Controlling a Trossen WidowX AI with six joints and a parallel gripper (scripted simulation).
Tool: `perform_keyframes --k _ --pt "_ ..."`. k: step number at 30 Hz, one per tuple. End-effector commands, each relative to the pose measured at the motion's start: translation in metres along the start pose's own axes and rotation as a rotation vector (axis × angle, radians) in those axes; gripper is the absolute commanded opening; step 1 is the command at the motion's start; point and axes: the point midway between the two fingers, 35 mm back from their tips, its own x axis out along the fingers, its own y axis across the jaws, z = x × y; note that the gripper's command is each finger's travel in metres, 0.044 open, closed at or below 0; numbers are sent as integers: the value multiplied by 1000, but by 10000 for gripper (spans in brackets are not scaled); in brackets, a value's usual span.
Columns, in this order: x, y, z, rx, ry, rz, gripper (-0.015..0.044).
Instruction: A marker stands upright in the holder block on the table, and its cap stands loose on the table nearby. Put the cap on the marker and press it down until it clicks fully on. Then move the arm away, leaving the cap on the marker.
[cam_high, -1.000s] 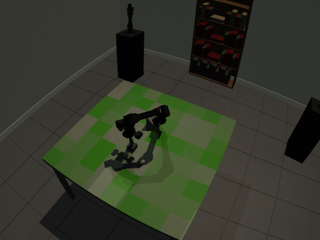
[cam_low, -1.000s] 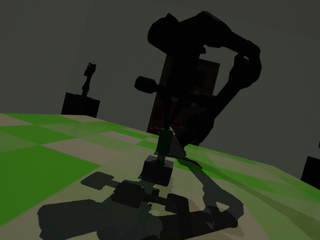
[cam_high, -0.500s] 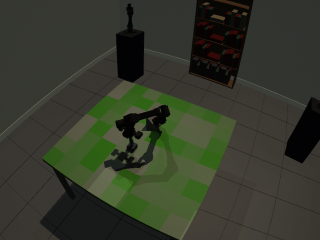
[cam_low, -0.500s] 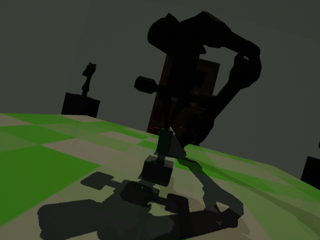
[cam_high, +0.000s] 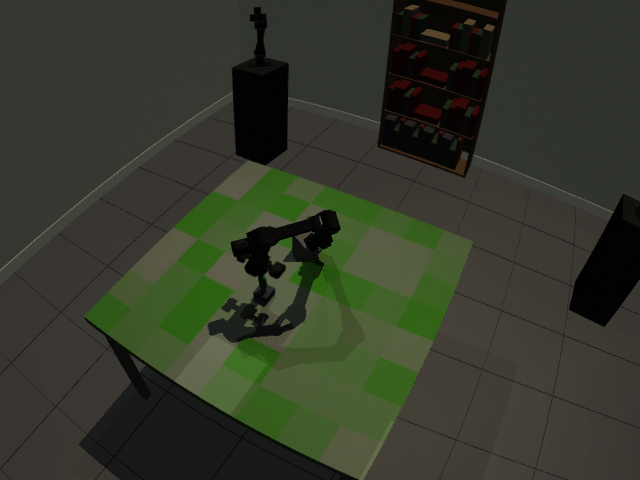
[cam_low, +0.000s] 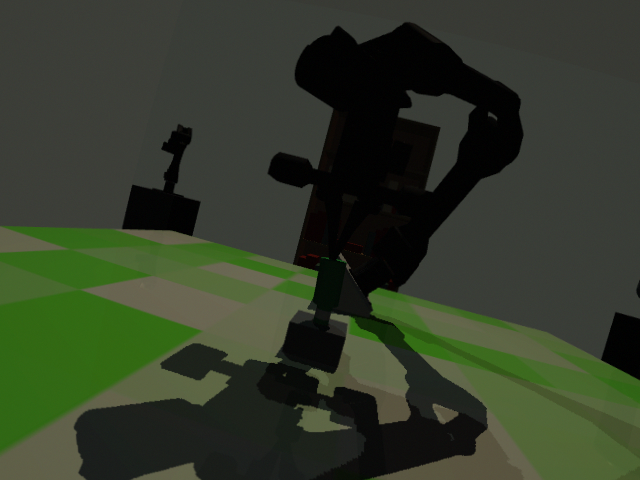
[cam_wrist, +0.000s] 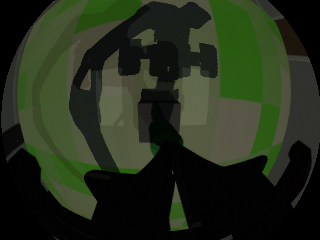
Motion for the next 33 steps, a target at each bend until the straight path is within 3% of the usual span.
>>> perform_keyframes --k 1,33 --pt "8 2 0 0 15 12 0" --pt "2 0 1 -3 2 3 0"
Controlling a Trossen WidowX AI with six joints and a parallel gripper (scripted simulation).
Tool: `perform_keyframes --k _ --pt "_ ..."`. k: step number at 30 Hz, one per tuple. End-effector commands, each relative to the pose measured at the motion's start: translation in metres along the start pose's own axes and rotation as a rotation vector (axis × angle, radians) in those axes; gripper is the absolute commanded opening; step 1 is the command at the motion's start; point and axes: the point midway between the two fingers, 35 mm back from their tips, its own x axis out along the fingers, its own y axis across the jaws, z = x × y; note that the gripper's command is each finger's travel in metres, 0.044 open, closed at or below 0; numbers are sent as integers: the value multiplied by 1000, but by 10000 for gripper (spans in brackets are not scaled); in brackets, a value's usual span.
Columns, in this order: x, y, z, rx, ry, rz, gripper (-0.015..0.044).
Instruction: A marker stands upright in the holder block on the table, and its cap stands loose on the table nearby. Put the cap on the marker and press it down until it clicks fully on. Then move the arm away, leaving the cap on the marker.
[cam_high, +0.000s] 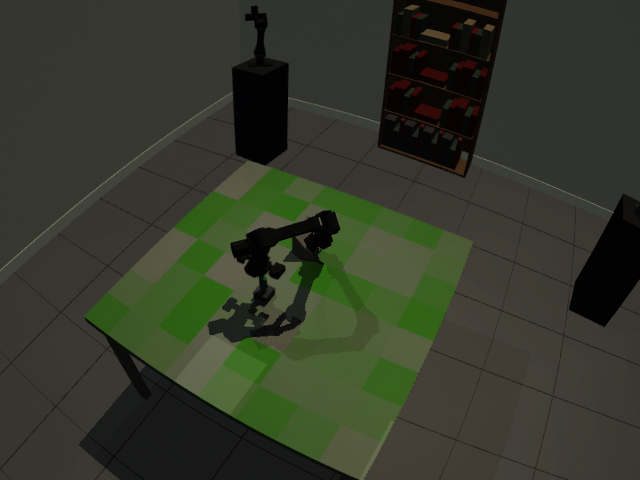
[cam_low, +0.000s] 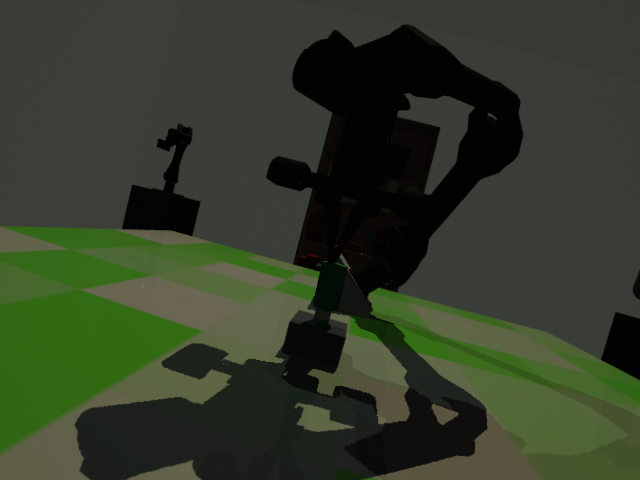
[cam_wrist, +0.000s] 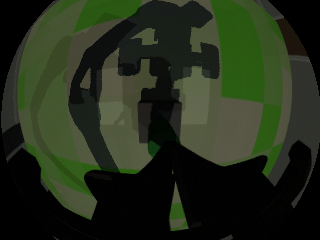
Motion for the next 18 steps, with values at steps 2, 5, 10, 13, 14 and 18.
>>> perform_keyframes --k 2,5,10,13,14,18 --pt "-3 0 0 1 -4 -2 0" --pt "-38 -1 2 12 -36 -22 0" --pt "-89 1 -2 30 -81 -53 0" --pt "-89 1 -2 30 -81 -53 0" --pt "-89 1 -2 30 -81 -53 0" --pt "-89 1 -2 30 -81 -53 105"
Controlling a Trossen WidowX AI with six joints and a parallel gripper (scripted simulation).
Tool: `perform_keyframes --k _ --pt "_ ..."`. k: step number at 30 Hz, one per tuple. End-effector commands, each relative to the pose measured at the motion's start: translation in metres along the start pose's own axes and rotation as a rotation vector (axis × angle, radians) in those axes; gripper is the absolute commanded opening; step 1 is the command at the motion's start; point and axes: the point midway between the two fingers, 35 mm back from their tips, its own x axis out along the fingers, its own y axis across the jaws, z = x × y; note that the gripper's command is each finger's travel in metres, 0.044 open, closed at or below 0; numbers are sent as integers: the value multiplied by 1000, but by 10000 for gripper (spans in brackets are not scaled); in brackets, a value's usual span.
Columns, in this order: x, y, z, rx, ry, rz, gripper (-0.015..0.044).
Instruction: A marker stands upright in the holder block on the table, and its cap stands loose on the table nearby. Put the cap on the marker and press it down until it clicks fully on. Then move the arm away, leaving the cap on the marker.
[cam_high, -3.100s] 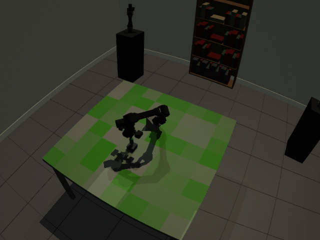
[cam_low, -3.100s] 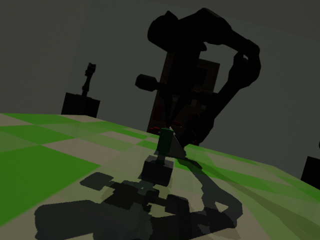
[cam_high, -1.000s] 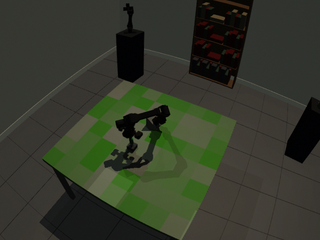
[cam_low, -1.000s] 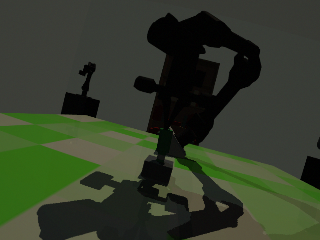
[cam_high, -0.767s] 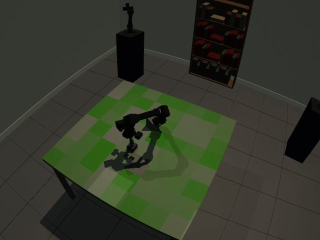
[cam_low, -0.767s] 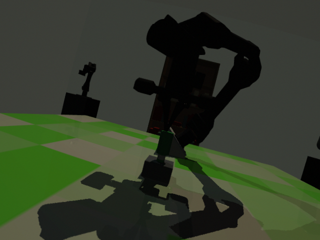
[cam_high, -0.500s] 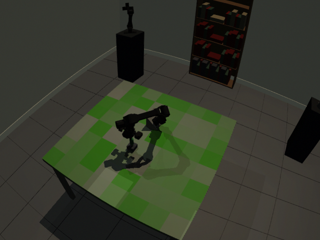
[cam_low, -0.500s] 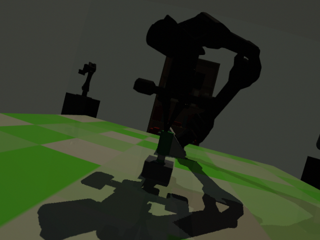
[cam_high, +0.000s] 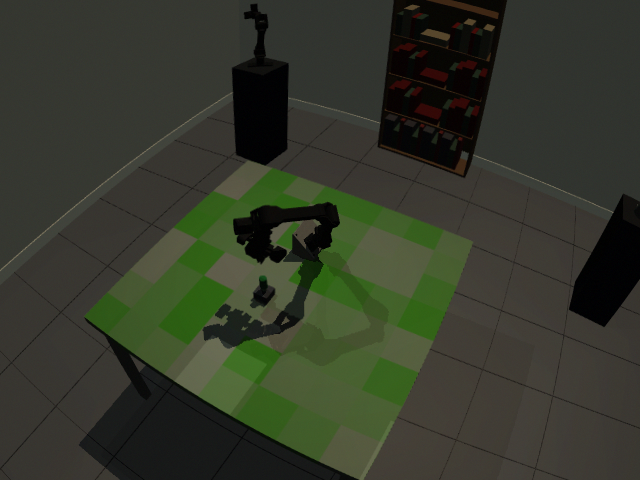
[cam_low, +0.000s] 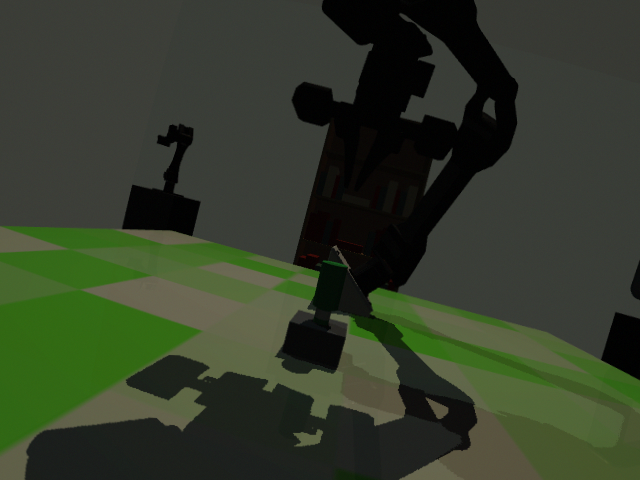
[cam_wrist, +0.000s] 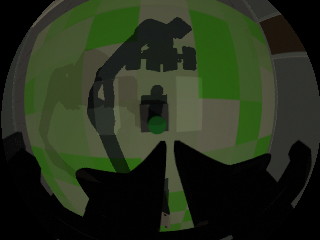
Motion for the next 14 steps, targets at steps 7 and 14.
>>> perform_keyframes --k 7,14 --pt "-2 0 0 -4 6 -3 289" --pt "-2 0 0 -4 6 -3 440"
